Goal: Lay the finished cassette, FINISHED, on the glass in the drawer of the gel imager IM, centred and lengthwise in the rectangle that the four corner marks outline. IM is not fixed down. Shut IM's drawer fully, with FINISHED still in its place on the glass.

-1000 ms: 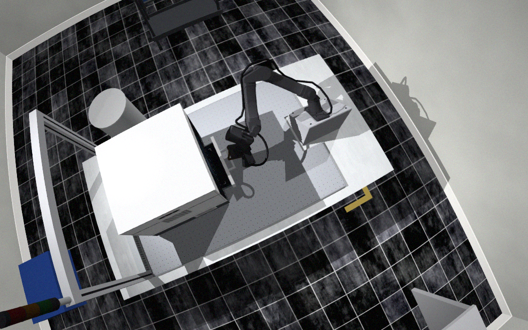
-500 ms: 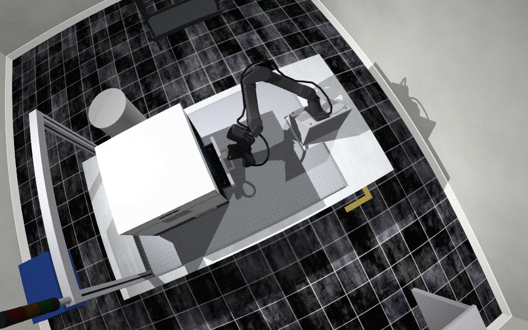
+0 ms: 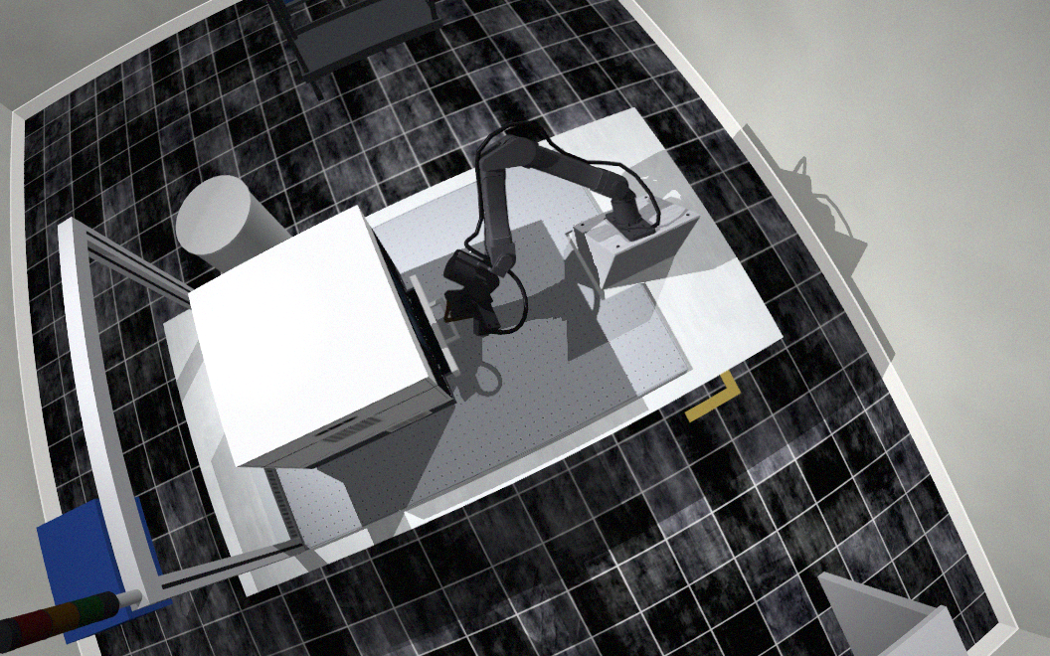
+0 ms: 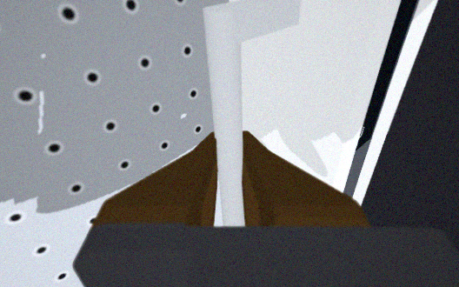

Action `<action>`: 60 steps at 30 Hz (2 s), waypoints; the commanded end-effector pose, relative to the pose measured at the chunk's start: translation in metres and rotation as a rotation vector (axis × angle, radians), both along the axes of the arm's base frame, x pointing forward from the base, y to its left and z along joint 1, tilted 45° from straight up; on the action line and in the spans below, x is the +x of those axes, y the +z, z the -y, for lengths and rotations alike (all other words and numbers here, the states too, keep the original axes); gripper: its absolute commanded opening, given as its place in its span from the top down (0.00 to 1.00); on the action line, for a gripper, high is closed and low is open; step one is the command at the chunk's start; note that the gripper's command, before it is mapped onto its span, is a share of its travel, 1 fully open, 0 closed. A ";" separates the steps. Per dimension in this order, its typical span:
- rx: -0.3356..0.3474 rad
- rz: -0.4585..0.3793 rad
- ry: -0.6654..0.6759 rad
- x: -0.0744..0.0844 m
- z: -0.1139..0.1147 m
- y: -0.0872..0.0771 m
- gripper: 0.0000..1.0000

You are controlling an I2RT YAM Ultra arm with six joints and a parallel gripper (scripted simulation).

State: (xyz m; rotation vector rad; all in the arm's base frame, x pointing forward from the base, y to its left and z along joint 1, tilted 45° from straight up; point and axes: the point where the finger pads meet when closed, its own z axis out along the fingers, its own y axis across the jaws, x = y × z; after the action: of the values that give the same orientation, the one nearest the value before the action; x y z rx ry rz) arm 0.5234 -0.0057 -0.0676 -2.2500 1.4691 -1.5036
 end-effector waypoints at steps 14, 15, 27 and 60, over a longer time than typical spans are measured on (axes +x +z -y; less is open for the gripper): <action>-0.028 0.025 0.062 0.027 -0.005 -0.001 1.00; -0.028 0.025 0.062 0.027 -0.005 -0.001 1.00; -0.032 -0.003 0.062 0.018 -0.004 -0.010 1.00; -0.032 -0.003 0.062 0.018 -0.004 -0.010 1.00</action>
State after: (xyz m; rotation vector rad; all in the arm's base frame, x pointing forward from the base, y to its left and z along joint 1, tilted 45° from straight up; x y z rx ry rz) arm 0.5426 -0.0028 -0.0676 -2.2452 1.4677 -1.5019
